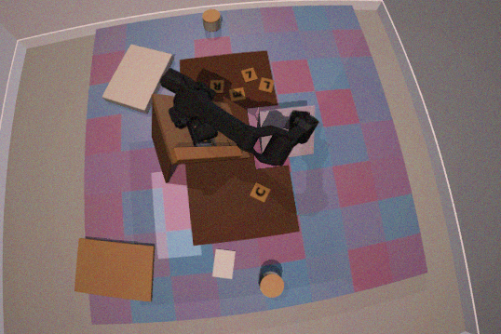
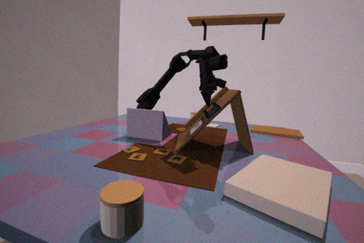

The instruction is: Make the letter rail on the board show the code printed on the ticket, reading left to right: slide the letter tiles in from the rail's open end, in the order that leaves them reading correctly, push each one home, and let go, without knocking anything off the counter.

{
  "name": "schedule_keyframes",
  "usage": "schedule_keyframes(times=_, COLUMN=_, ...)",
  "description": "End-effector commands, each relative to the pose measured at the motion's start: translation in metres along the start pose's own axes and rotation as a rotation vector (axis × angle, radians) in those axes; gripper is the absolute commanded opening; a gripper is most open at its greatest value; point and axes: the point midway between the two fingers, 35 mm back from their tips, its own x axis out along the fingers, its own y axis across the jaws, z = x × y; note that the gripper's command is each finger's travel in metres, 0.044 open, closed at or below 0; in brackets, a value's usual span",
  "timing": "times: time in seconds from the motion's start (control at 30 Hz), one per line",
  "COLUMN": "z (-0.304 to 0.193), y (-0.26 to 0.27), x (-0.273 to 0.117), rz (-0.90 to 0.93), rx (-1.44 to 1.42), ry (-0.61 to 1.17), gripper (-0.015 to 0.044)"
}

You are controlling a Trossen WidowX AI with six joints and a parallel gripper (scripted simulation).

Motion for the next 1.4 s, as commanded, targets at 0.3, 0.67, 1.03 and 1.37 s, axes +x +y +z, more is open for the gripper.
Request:
schedule_keyframes(times=0.3, z=0.0052, y=0.0008, x=0.0058, rz=0.004, rx=0.003, ry=-0.003, gripper=0.0)
schedule_keyframes(times=0.67, z=0.0086, y=0.0008, x=0.0101, rz=0.004, rx=0.003, ry=-0.003, gripper=0.0)
schedule_keyframes(times=1.03, z=0.009, y=0.0014, x=0.0107, rz=0.004, rx=0.003, ry=-0.003, gripper=0.0)
schedule_keyframes(times=1.37, z=0.0084, y=0.0048, x=0.0101, rz=0.004, rx=0.003, ry=-0.003, gripper=0.0)
